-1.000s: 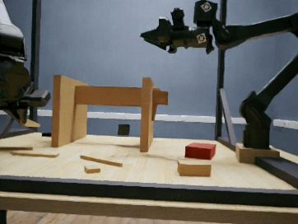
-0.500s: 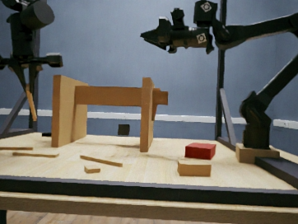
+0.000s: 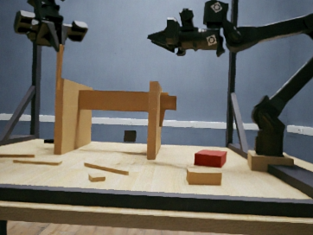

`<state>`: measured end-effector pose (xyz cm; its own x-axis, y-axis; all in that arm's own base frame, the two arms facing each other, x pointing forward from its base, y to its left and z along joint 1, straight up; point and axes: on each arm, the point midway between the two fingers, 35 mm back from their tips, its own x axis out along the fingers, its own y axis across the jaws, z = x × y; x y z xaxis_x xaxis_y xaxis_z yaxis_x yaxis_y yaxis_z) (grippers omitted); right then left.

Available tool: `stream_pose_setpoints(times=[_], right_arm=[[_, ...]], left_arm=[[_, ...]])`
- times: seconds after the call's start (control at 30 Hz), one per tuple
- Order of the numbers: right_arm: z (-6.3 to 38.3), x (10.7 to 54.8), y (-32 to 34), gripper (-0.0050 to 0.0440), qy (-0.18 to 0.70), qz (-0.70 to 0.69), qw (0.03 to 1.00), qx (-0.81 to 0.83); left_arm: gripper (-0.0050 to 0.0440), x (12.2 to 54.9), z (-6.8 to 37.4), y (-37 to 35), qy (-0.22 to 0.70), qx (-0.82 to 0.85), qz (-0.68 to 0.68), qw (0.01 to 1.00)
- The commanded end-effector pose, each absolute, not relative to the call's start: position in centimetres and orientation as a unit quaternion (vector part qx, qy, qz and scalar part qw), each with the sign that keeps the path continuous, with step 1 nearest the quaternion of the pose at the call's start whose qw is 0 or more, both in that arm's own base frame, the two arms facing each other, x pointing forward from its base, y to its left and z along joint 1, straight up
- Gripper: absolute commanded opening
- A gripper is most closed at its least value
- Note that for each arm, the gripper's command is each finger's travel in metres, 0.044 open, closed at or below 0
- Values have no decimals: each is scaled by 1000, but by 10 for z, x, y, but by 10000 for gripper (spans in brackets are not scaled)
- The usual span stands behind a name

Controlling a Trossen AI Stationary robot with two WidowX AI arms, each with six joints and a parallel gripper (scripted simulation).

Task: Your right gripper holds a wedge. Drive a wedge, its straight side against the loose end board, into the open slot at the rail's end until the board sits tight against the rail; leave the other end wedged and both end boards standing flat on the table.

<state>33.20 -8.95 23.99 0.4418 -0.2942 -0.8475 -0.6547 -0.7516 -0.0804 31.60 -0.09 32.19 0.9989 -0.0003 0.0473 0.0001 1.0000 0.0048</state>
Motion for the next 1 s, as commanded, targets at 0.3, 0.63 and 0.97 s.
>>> stream_pose_setpoints(times=[0.3, 0.63, 0.97], right_arm=[[303, 328, -15, 10, 206, 373, 102, -899], [307, 306, 56, 10, 118, 353, 56, -927], [308, 259, 129, 10, -5, 326, 4, -945]], left_arm=[[177, 314, 328, -1, -32, 3, 0, 999], [177, 314, 328, -1, -32, 3, 0, 999], [177, 314, 328, -1, -32, 3, 0, 999]])
